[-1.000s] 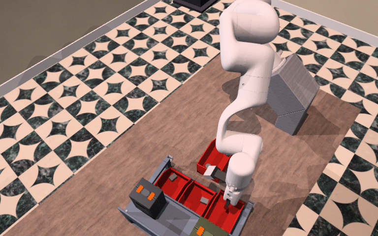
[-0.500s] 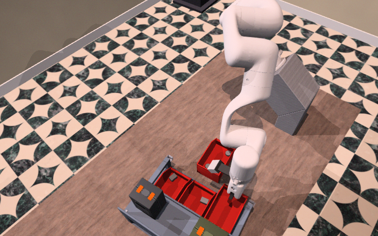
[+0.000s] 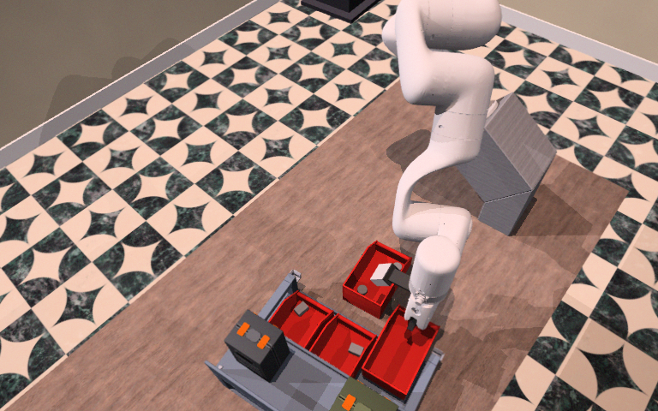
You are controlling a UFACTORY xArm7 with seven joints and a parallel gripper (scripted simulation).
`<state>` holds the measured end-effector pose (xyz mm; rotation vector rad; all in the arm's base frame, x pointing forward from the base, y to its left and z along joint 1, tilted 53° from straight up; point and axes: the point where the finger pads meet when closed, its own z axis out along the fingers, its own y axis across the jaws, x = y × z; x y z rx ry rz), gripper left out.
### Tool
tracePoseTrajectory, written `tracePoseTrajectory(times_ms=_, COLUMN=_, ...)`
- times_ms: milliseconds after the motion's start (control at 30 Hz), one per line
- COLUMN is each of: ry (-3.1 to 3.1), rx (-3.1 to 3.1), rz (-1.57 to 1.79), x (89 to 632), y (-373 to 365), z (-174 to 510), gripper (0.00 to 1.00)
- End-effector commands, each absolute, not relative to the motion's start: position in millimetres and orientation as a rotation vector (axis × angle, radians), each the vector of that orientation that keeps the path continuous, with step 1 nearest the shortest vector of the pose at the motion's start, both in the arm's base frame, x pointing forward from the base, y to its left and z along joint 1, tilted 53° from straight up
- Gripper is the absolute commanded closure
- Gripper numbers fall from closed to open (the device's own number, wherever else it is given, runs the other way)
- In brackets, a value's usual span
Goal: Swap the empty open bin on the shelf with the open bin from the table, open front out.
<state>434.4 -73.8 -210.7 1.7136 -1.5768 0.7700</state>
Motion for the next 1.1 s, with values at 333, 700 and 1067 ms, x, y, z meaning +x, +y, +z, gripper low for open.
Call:
tracePoseTrajectory(times_ms=333, ry=-1.579, rx=1.720, rz=0.773, x=398, y=-73, z=-207, gripper=1.00)
tracePoseTrajectory(times_ms=700, ry=-1.579, rx=1.720, rz=0.773, x=377, y=-74, z=-205, gripper=1.00)
tracePoseTrajectory(times_ms=1067, ry=-1.579, rx=1.720, rz=0.773, x=364, y=-74, z=-204, gripper=1.00)
